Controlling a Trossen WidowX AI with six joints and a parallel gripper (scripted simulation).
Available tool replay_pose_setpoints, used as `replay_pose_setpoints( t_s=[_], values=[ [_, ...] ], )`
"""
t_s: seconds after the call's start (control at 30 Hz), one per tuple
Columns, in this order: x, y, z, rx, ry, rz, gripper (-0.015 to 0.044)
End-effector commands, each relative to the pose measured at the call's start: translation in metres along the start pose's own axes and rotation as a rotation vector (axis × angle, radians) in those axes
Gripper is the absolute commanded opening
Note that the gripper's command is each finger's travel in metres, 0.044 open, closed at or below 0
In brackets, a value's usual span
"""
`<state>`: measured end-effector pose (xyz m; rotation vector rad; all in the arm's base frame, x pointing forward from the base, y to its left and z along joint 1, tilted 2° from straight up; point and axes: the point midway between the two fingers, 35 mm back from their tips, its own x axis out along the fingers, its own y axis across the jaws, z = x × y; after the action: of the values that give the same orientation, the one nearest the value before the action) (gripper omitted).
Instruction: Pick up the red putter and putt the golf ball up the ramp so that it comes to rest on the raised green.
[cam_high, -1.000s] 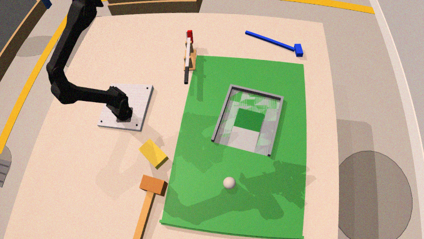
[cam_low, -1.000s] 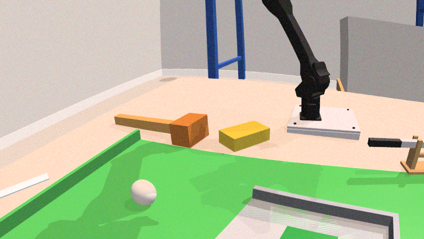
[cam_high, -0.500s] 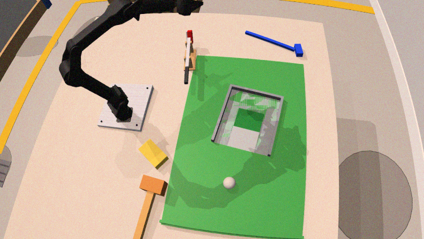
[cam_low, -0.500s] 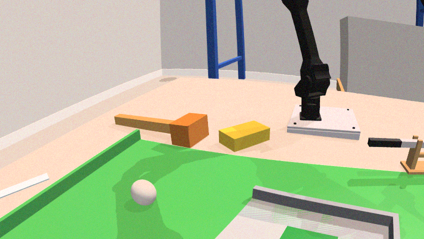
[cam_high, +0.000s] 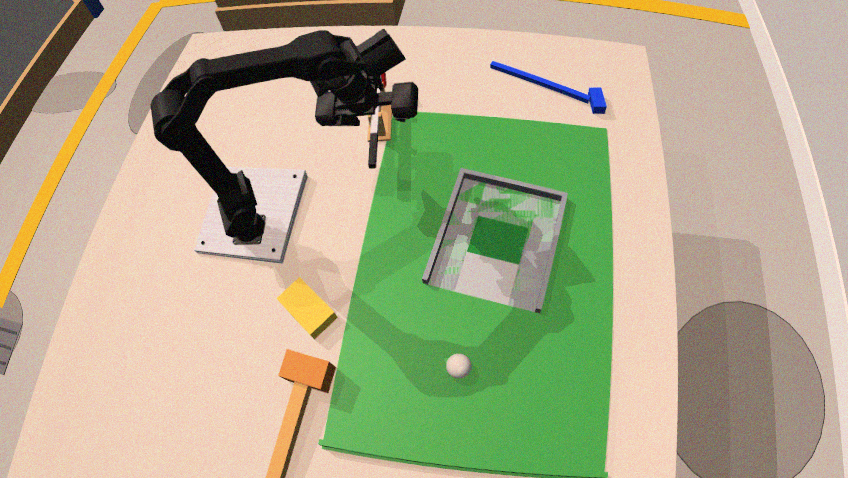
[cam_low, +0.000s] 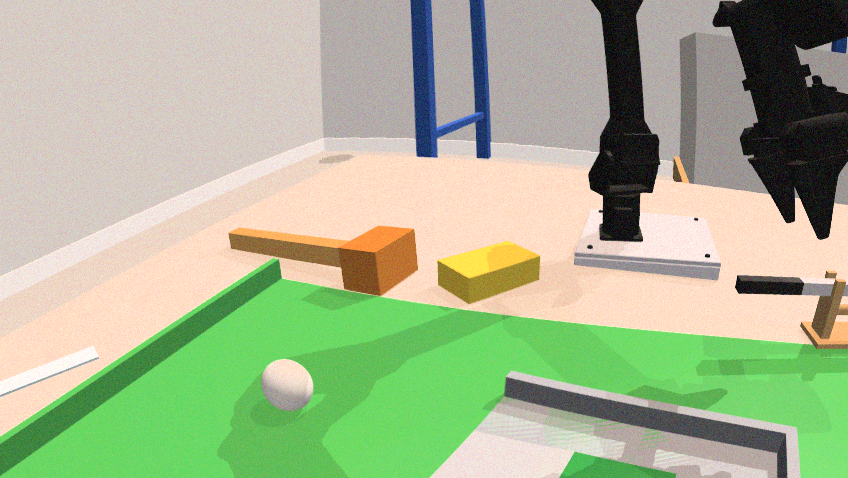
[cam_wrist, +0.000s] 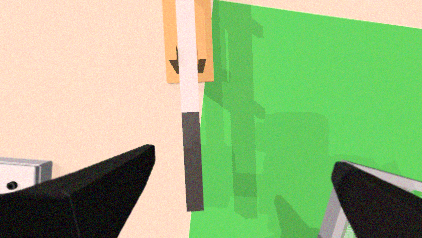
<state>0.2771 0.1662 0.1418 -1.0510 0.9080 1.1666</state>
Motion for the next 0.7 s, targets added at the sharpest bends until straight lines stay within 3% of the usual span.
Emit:
replay_pose_setpoints(
  t_s=[0.0, 0.67],
  values=[
    [0.020, 0.025, -0.027, -0.066, 0.032, 0.188, 0.0440],
    [0.043, 0.026, -0.033, -0.066, 0.032, 0.188, 0.0440]
  ],
)
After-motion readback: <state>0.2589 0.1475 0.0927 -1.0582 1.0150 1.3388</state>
